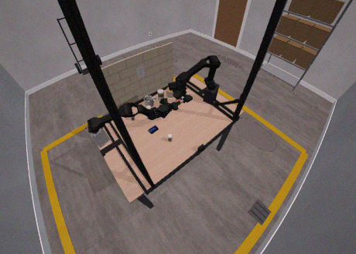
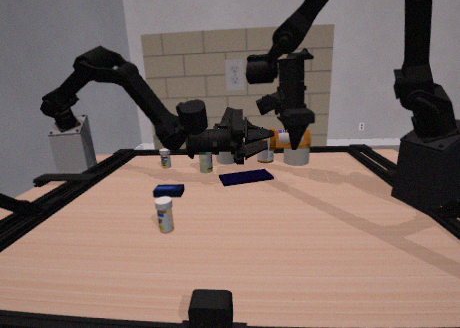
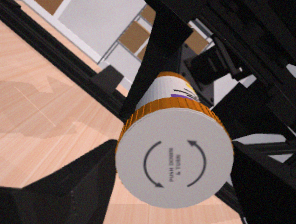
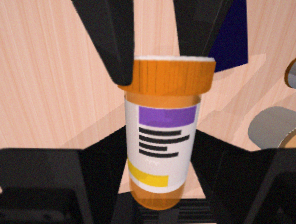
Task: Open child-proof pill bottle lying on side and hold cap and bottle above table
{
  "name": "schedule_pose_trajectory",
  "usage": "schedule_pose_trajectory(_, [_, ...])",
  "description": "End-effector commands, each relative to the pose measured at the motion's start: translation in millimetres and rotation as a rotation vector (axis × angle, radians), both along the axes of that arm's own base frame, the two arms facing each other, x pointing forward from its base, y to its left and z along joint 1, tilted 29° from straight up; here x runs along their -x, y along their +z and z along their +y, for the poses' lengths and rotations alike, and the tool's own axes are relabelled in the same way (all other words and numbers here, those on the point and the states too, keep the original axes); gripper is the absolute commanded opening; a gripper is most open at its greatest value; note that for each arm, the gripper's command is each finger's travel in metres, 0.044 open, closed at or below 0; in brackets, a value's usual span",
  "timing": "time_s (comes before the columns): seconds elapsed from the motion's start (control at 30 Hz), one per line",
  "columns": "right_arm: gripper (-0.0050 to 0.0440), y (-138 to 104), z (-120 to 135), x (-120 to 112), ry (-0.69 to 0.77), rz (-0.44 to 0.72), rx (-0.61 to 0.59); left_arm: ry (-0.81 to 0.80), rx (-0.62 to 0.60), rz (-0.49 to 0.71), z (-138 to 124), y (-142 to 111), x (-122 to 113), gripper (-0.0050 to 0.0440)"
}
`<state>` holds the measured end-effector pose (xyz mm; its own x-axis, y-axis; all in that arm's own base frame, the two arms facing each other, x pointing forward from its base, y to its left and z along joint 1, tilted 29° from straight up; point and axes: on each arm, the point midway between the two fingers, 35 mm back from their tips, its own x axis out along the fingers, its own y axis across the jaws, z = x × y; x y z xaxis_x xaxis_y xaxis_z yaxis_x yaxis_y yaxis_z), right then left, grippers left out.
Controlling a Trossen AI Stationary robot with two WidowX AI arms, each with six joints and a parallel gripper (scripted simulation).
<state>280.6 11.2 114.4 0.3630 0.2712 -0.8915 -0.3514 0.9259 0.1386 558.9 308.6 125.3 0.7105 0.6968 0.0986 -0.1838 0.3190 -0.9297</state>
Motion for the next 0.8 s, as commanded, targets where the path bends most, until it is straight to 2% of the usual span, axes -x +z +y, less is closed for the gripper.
schedule_pose_trajectory(0.0, [0.0000, 6.9, -0.1, -6.8, -0.004, -0.037, -0.005, -0.013, 0.093, -0.097, 3.1, 2.1, -0.6, 0.0000])
schedule_pose_trajectory(0.43, [0.0000, 6.9, -0.1, -6.8, -0.004, -0.037, -0.005, -0.060, 0.428, -0.426, 3.5, 2.1, -1.2, 0.0000])
schedule_pose_trajectory(0.5, [0.0000, 6.9, -0.1, -6.8, -0.004, -0.037, -0.005, -0.060, 0.428, -0.426, 3.5, 2.1, -1.2, 0.0000])
schedule_pose_trajectory(0.77, [0.0000, 6.9, -0.1, -6.8, -0.004, -0.037, -0.005, -0.090, 0.635, -0.628, 3.8, 2.1, -1.5, 0.0000])
